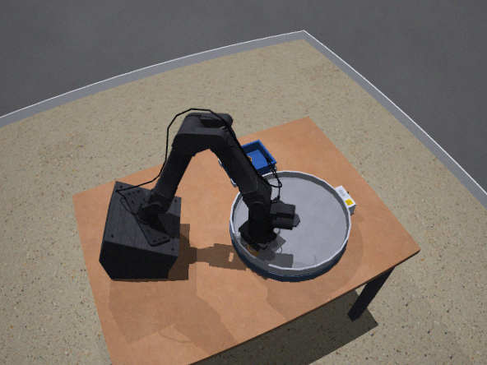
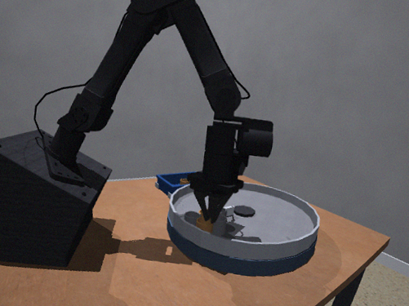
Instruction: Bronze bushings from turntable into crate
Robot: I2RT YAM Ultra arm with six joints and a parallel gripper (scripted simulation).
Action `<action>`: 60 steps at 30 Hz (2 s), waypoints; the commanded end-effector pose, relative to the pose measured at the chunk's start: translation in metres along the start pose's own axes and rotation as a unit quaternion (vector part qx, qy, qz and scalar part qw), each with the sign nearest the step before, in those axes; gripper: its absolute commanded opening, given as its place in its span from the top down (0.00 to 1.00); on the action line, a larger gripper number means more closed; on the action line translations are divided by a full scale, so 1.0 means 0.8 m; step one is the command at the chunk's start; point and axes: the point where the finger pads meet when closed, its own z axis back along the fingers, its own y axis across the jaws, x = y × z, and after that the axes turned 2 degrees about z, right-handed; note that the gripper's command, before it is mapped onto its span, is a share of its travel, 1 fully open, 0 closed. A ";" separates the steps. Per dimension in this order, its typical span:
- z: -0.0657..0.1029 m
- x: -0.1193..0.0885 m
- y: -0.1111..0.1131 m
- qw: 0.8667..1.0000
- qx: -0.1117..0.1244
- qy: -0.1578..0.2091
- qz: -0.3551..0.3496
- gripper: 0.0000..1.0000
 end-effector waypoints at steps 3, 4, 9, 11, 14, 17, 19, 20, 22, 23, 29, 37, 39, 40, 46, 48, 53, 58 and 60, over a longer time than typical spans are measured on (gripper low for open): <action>0.018 0.011 -0.015 1.000 -0.018 -0.016 0.002 0.85; 0.018 0.011 -0.015 1.000 -0.018 -0.016 0.002 0.85; 0.018 0.011 -0.015 1.000 -0.018 -0.016 0.002 0.85; 0.018 0.011 -0.015 1.000 -0.018 -0.016 0.002 0.85; 0.018 0.011 -0.015 1.000 -0.018 -0.016 0.002 0.85; 0.018 0.011 -0.015 1.000 -0.018 -0.016 0.002 0.85; 0.018 0.011 -0.015 1.000 -0.018 -0.016 0.002 0.85; 0.018 0.011 -0.015 1.000 -0.018 -0.016 0.002 0.85; 0.018 0.011 -0.015 1.000 -0.018 -0.016 0.002 0.85; 0.018 0.011 -0.015 1.000 -0.018 -0.016 0.002 0.85; 0.018 0.011 -0.015 1.000 -0.018 -0.016 0.002 0.85; 0.018 0.011 -0.015 1.000 -0.018 -0.016 0.002 0.85; 0.018 0.011 -0.015 1.000 -0.018 -0.017 0.002 0.85; 0.018 0.011 -0.015 1.000 -0.018 -0.017 0.002 0.85; -0.006 0.007 -0.005 1.000 -0.004 -0.009 0.001 0.85; -0.014 0.004 0.004 1.000 0.004 -0.004 0.000 0.85; -0.018 0.006 -0.004 1.000 -0.005 -0.009 -0.002 0.85; -0.018 0.007 -0.002 1.000 -0.007 -0.011 0.000 0.85; -0.019 0.007 -0.001 1.000 -0.005 -0.010 0.000 0.85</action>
